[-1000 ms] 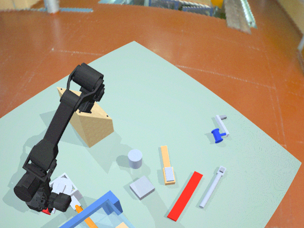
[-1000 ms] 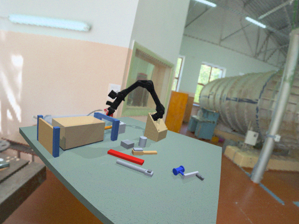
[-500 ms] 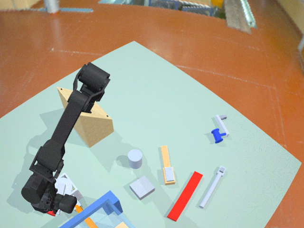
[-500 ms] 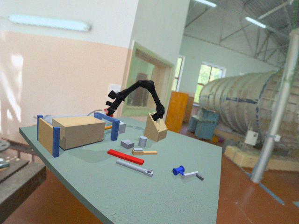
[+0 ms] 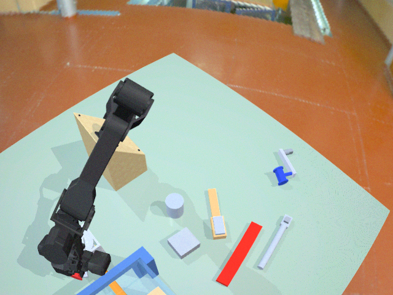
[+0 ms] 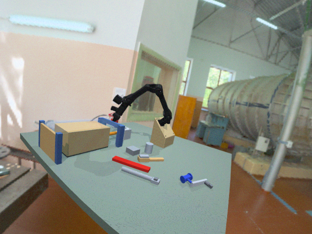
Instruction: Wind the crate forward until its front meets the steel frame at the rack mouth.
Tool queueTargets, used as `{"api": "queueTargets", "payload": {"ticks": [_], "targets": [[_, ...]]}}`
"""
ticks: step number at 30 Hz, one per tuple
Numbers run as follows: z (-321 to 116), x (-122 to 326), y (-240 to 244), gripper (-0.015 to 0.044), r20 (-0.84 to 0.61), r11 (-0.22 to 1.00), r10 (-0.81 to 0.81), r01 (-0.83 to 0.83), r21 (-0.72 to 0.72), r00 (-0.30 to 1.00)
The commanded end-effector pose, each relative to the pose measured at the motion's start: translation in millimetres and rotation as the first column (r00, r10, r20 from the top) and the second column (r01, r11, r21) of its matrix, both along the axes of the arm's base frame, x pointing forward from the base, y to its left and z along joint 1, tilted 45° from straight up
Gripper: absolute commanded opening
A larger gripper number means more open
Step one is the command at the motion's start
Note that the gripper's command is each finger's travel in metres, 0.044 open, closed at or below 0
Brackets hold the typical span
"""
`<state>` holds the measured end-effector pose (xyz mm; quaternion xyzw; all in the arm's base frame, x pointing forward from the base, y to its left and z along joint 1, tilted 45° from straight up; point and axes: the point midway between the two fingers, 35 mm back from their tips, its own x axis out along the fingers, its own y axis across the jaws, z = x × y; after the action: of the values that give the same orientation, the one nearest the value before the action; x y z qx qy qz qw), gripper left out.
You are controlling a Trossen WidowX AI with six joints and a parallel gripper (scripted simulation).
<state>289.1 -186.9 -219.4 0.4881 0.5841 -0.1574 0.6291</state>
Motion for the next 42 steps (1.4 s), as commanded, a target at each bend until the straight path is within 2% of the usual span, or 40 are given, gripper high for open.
{"api": "queueTargets", "payload": {"ticks": [1, 42], "targets": [[7.9, 3.8, 13.4, 0.0000, 0.006, 1.000, 0.005, -0.005, 0.029, 1.000], [49.4, 2.3, 58.4, 0.0000, 0.005, 0.999, 0.005, -0.005, 0.034, 1.000]]}}
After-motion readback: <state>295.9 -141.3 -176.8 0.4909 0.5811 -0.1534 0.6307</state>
